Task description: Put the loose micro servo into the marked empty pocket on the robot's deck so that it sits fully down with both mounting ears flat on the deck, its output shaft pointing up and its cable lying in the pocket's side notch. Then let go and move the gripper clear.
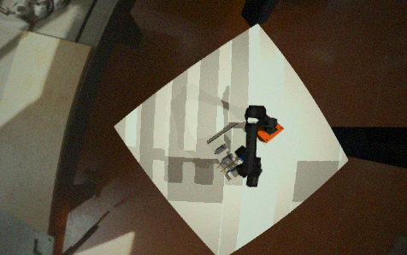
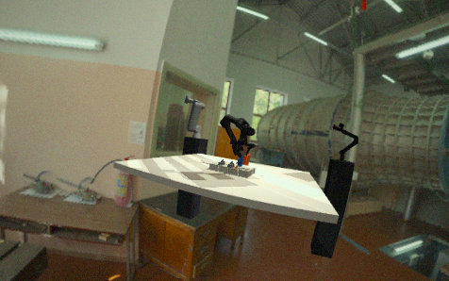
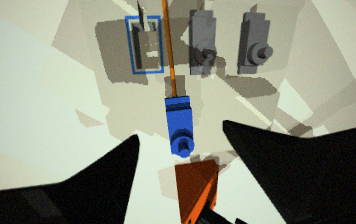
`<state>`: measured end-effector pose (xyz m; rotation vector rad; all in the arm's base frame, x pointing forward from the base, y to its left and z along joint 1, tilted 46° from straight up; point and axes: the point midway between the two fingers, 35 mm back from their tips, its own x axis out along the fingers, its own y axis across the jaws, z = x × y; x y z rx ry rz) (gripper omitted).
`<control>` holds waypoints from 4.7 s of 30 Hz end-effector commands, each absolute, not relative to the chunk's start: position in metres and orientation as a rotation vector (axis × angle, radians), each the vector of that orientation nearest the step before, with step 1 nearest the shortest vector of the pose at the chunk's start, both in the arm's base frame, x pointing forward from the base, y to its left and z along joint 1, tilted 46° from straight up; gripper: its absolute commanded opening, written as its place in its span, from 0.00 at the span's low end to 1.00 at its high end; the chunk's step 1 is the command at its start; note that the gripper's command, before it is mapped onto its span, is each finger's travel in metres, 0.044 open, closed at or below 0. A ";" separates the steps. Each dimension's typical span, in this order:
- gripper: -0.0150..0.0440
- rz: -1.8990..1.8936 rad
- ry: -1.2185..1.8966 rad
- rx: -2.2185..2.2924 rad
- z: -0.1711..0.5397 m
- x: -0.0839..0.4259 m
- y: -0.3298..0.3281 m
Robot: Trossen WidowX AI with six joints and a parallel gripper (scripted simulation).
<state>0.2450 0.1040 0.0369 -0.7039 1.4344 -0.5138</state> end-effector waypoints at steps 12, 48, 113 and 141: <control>1.00 -0.520 1.443 -0.709 0.019 0.245 0.083; 0.25 -0.520 1.444 -0.709 0.033 0.242 0.094; 0.25 -0.579 1.407 -0.636 0.011 0.346 0.127; 0.25 -0.579 1.407 -0.637 -0.001 0.348 0.113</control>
